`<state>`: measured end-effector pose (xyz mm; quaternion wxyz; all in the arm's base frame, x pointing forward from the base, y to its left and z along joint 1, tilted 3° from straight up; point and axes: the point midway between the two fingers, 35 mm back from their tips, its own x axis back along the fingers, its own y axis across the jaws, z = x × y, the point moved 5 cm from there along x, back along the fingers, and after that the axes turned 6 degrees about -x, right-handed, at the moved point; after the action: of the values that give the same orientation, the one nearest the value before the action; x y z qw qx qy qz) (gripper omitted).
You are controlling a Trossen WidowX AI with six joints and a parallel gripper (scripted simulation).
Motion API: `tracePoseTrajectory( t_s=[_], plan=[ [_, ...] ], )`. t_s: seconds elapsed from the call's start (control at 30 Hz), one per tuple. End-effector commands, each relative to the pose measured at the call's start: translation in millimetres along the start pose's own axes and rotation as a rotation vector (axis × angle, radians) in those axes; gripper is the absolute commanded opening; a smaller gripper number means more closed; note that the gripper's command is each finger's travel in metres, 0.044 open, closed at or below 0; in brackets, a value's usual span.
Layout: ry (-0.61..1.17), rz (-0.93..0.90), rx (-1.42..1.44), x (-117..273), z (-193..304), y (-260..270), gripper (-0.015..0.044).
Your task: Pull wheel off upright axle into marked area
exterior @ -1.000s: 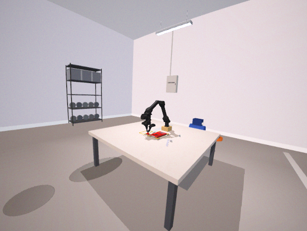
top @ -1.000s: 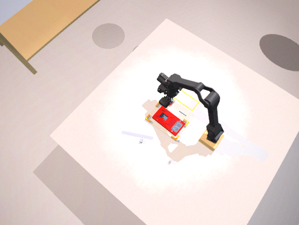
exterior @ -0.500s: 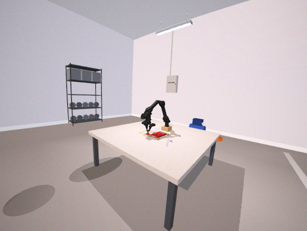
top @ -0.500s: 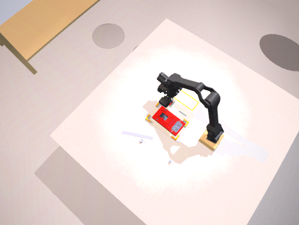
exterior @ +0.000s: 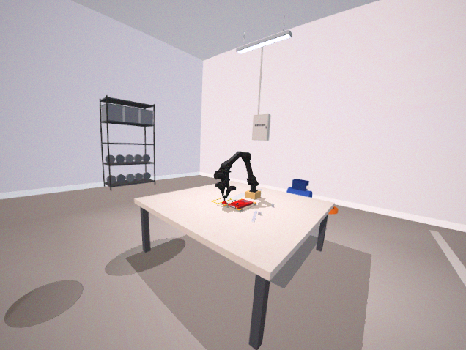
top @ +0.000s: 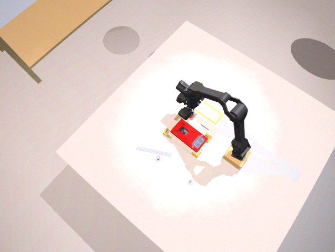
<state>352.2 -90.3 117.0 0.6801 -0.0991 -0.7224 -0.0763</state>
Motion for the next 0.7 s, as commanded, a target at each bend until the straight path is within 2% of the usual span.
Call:
tracePoseTrajectory(
  t_s=[0.0,0.47,0.67],
  plan=[
    [-0.013,0.000,-0.005,6,0,0,0.0000],
    [-0.014,0.000,-0.005,11,0,0,0.0000],
    [-0.014,0.000,-0.005,28,1,0,0.0000]
  ],
)
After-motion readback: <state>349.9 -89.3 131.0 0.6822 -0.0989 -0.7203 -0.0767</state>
